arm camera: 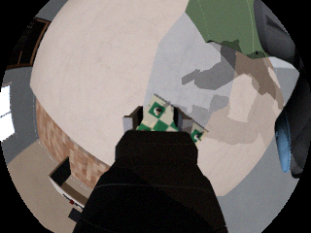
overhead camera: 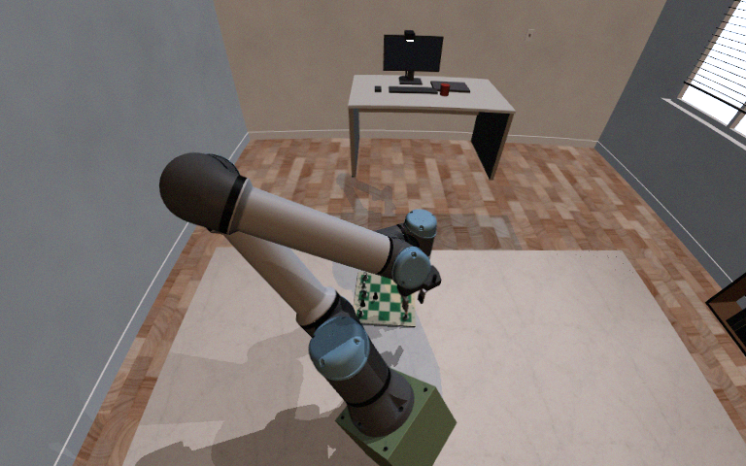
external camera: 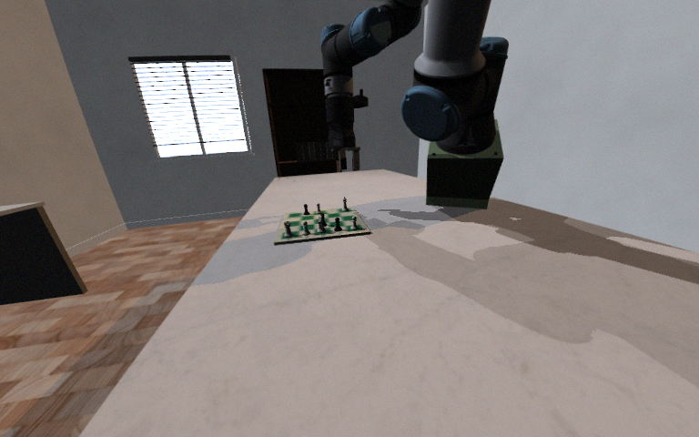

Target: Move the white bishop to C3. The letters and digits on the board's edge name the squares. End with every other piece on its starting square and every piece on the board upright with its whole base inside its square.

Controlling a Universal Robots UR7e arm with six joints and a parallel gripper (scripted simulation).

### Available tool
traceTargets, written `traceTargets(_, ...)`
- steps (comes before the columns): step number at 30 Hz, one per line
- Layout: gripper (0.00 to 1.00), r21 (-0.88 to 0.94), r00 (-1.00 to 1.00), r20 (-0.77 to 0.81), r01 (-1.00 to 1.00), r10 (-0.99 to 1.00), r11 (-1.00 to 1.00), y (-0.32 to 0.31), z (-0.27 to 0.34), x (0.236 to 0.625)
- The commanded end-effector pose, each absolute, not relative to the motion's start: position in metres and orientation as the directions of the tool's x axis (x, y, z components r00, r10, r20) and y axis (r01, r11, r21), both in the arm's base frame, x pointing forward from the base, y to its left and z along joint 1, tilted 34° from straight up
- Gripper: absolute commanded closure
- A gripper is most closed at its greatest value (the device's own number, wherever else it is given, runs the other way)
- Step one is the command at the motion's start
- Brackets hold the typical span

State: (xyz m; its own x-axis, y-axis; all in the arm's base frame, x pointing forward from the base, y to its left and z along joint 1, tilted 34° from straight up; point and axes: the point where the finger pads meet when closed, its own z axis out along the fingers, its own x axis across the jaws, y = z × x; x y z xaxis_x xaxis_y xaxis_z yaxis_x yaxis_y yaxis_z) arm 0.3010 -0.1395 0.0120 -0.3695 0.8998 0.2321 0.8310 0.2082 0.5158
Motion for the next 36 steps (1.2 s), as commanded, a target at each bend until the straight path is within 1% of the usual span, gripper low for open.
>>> traceTargets(1, 0.00, 0.546, -0.499, 0.145, 0.760, 0.855, 0.351, -0.140, 0.011, 0.303)
traceTargets(7, 0.00, 0.565, -0.679, -0.002, 0.605, 0.734, 0.561, -0.140, 0.009, 0.307)
traceTargets(13, 0.00, 0.548, -0.804, -0.138, 0.424, 0.578, 0.721, -0.140, 0.008, 0.312)
traceTargets(15, 0.00, 0.548, -0.804, -0.138, 0.424, 0.578, 0.721, -0.140, 0.008, 0.312)
traceTargets(22, 0.00, 0.498, -0.883, -0.268, 0.215, 0.385, 0.840, -0.138, 0.007, 0.317)
traceTargets(30, 0.00, 0.426, -0.909, -0.372, 0.013, 0.189, 0.904, -0.135, 0.008, 0.323)
traceTargets(32, 0.00, 0.426, -0.909, -0.372, 0.013, 0.189, 0.904, -0.135, 0.008, 0.323)
traceTargets(36, 0.00, 0.393, -0.907, -0.407, -0.065, 0.110, 0.917, -0.133, 0.008, 0.325)
